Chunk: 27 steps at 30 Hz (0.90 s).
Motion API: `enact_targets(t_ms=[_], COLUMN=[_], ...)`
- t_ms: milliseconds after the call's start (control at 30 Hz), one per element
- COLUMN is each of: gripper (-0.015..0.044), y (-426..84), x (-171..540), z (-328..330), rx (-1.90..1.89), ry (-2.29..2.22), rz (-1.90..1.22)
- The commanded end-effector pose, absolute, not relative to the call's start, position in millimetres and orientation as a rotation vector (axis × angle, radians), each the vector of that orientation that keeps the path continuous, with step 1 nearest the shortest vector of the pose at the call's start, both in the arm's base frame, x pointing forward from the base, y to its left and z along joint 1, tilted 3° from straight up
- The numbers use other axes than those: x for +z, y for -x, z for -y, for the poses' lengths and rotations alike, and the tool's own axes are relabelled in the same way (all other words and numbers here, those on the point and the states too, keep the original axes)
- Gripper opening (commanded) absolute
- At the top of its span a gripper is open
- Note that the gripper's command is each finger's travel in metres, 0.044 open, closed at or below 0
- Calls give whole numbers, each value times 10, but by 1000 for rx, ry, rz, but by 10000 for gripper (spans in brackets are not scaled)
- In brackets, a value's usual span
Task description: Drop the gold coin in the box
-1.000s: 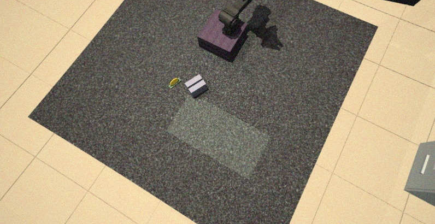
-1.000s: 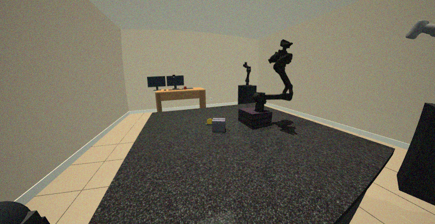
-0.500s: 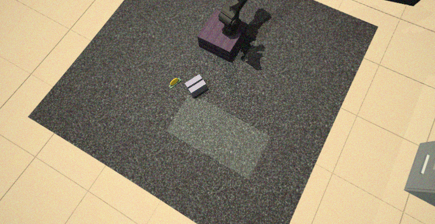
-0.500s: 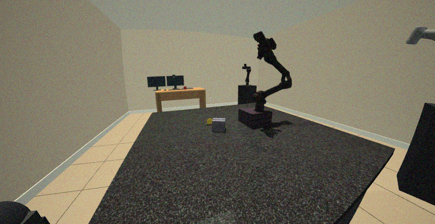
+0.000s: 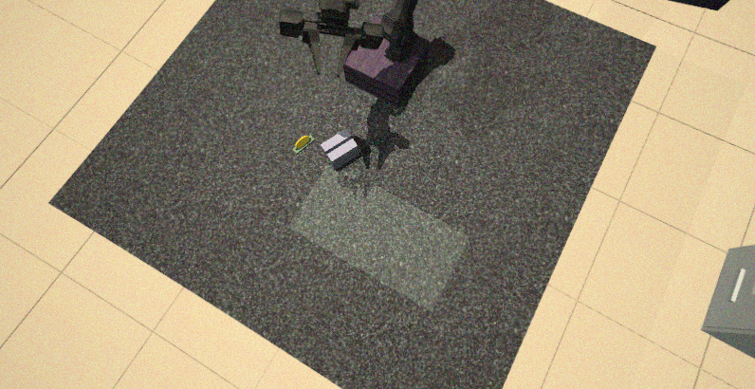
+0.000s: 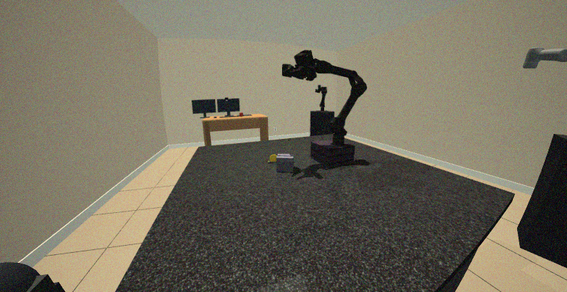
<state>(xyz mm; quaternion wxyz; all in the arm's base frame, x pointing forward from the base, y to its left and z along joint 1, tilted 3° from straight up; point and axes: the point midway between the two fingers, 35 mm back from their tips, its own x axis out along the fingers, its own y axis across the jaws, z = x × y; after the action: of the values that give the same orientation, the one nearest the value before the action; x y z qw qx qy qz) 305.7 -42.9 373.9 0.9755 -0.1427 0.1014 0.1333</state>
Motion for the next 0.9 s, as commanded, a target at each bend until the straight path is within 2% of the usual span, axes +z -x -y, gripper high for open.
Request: enact_targets(t_ms=[0, 267, 567, 867], gripper=[161, 161, 161, 161], y=[-3383, -3655, -3382, -3294], x=[3214, 2005, 670, 372], z=[790, 1402, 1844, 1900], rx=[167, -83, -404, -455], ry=[113, -180, -371, -384], rz=[-437, -911, -1447, -1530])
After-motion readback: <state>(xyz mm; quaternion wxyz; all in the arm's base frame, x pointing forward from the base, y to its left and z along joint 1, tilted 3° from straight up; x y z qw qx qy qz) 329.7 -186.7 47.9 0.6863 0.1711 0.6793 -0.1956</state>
